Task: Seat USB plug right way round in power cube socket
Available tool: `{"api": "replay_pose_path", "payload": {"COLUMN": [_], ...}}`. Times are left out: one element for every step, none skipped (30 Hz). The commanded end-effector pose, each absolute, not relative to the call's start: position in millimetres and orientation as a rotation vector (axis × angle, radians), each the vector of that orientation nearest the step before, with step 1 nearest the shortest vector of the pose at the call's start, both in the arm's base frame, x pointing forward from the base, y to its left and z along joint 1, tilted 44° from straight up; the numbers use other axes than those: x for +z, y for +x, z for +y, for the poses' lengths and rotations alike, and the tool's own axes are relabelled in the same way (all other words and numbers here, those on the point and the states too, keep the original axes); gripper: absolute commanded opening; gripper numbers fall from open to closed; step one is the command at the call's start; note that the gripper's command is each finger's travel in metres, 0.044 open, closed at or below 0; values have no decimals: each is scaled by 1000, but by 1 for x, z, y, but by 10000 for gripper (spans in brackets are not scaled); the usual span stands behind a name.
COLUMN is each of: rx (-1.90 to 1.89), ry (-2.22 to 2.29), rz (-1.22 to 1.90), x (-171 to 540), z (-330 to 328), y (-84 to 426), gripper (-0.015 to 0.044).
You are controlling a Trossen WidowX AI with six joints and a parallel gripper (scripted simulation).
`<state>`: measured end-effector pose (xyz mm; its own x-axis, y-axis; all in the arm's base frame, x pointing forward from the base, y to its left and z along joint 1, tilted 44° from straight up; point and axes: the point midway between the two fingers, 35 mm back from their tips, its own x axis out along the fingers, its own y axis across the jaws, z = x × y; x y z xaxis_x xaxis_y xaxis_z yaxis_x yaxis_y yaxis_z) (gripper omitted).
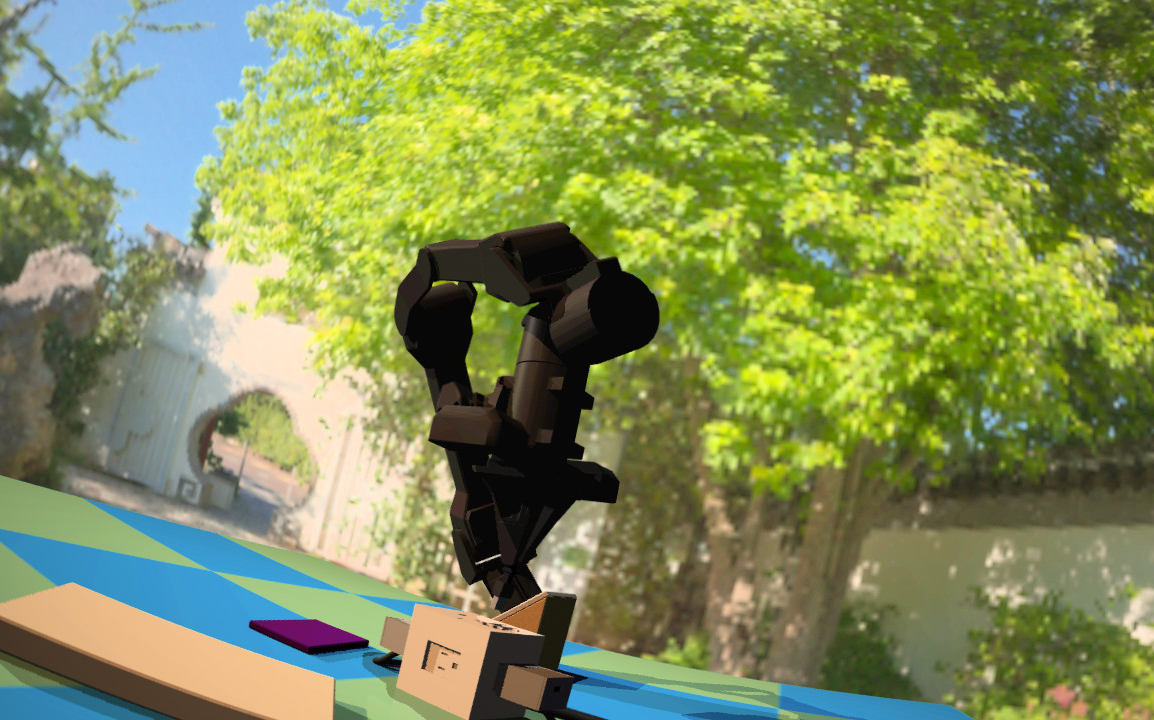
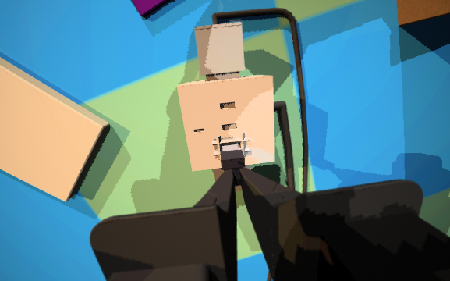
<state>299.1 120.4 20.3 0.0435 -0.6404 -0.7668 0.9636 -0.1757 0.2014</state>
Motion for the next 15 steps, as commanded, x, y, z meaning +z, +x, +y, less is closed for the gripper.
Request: {"api": "replay_pose_path", "payload": {"rx": [-1527,-1527,-1527,-1526,-1526,-1526,-1526,-1525,-1525,-1525,-1524,-1524,-1524,-1523,-1523], "ry": [900,901,901,902,903,904,904,905,906,907,908,908,909,910,911], "rz": [489,489,490,490,491,491,492,493,493,494,494,495,495,496,496], "x": [19,19,18,18,18,18,18,18,18,18,18,17,17,17,17], "z": [120,120,120,120,120,120,119,119,119,119,119,119,119,119,119], "y": [297,297,297,297,297,297,297,298,298,298,298,298,298,298,298], "gripper": [0,0,0,0,0,0,0,0,0,0,0,0,0,0,0]}}
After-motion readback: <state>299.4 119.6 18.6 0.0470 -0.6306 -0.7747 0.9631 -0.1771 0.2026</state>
